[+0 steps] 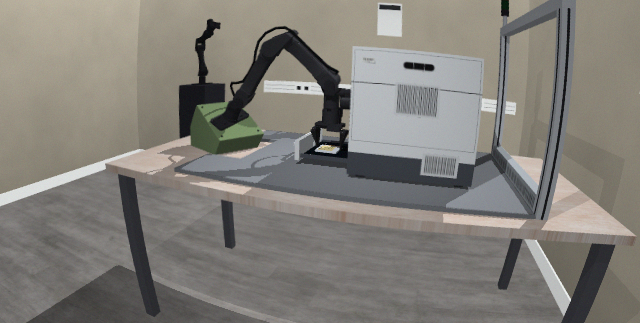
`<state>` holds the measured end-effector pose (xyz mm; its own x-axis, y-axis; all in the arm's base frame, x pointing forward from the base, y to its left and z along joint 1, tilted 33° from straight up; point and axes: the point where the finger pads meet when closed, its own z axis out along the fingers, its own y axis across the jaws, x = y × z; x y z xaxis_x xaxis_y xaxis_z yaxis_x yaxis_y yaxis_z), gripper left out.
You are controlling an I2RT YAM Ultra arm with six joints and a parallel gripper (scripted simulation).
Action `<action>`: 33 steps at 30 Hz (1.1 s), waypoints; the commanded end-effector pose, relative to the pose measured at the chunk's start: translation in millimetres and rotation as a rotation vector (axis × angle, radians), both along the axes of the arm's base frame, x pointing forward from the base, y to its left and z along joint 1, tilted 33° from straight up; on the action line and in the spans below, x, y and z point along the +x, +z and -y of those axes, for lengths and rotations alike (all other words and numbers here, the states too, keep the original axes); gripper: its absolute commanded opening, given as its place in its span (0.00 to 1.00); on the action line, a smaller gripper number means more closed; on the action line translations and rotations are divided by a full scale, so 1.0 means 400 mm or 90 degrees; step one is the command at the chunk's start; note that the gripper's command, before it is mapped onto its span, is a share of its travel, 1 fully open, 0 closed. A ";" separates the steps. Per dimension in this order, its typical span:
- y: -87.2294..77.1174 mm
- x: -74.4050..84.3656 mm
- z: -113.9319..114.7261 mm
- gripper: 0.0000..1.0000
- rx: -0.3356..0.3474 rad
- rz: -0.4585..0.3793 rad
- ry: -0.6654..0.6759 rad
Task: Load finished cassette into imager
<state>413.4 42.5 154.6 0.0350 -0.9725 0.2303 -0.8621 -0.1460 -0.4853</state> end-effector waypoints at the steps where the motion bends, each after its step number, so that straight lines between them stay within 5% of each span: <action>1: 0.013 0.002 -0.006 0.91 0.006 0.007 0.005; 14: 0.019 -0.003 -0.013 0.91 0.010 0.026 0.016; 16: 0.062 0.021 -0.020 0.91 0.017 0.053 0.017; 23: 0.023 0.017 -0.022 0.91 0.010 0.015 0.016; 28: 0.075 0.030 -0.030 0.91 0.018 0.068 0.024; 31: 0.037 0.012 -0.025 0.91 0.010 0.056 0.027; 33: 0.082 0.036 -0.031 0.91 0.016 0.083 0.027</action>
<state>418.6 44.1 158.6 0.0388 -0.9725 0.2296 -0.8378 -0.1569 -0.5230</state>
